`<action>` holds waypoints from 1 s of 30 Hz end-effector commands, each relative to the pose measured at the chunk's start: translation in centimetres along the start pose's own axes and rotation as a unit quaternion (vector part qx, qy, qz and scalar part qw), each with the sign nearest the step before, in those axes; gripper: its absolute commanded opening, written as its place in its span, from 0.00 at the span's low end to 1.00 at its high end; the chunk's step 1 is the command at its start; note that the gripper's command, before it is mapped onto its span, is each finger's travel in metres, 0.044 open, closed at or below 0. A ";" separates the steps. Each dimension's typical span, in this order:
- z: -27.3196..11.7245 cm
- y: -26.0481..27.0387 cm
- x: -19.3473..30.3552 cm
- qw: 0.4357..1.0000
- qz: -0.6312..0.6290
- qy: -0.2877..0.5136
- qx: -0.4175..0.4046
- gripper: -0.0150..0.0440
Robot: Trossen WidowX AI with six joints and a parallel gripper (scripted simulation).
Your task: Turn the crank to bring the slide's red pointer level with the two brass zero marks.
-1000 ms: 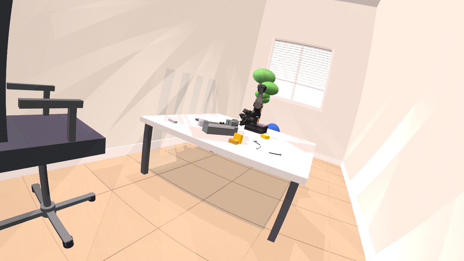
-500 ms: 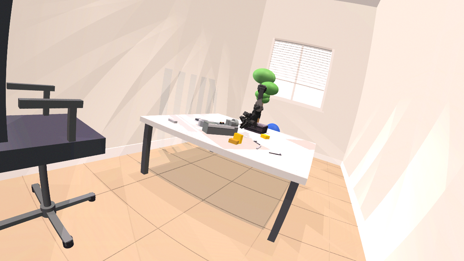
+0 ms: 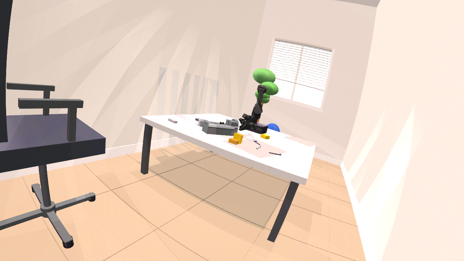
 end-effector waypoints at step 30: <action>1.2 -1.3 1.4 1.000 -0.002 0.008 -0.001 0.25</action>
Point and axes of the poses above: the point midway between the two fingers, 35 mm back from their tips, its own z axis out along the fingers, its own y axis across the jaws, x = y × z, the point moved 4 cm from there along -z, back along the fingers, and after that the axes turned 11 degrees about -z, right-handed, at the moved point
